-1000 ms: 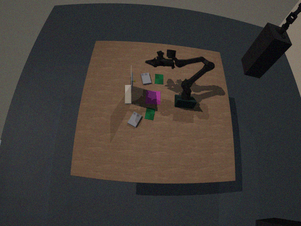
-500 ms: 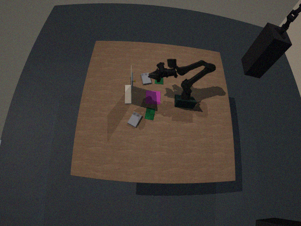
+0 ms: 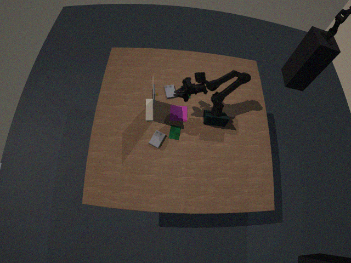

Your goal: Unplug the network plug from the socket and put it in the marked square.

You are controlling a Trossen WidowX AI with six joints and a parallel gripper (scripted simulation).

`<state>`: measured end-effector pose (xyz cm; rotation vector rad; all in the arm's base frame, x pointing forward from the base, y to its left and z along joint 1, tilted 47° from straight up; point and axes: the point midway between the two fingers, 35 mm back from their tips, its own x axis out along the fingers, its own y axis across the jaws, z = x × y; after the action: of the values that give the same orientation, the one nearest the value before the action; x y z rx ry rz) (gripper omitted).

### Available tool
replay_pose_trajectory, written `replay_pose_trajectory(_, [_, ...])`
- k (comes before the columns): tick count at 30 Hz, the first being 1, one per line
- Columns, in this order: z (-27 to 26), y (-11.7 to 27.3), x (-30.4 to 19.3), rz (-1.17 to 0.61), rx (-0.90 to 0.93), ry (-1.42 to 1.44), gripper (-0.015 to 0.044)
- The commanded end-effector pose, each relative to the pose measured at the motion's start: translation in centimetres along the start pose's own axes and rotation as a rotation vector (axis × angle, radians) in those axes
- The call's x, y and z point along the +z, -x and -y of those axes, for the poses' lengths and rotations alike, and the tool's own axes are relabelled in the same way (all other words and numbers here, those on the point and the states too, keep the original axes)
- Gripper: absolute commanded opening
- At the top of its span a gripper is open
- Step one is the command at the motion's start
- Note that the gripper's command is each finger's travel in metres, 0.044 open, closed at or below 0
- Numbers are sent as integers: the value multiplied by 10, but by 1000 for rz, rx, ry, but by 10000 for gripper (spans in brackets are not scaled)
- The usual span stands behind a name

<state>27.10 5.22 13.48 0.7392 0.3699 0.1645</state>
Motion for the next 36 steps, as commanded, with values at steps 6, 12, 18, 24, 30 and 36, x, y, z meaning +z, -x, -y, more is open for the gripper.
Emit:
replay_pose_trajectory(6, [-2, -16, 5, -4, 3, -6, 156])
replay_pose_trajectory(12, [-2, -28, 8, -3, 3, -6, 156])
replay_pose_trajectory(18, [-1, -41, 11, -3, 4, -6, 156])
replay_pose_trajectory(24, [1, -51, 11, -2, 4, -6, 156])
replay_pose_trajectory(30, [0, -56, 13, -2, 4, -6, 156])
replay_pose_trajectory(36, [0, -62, 16, -2, 5, -6, 156])
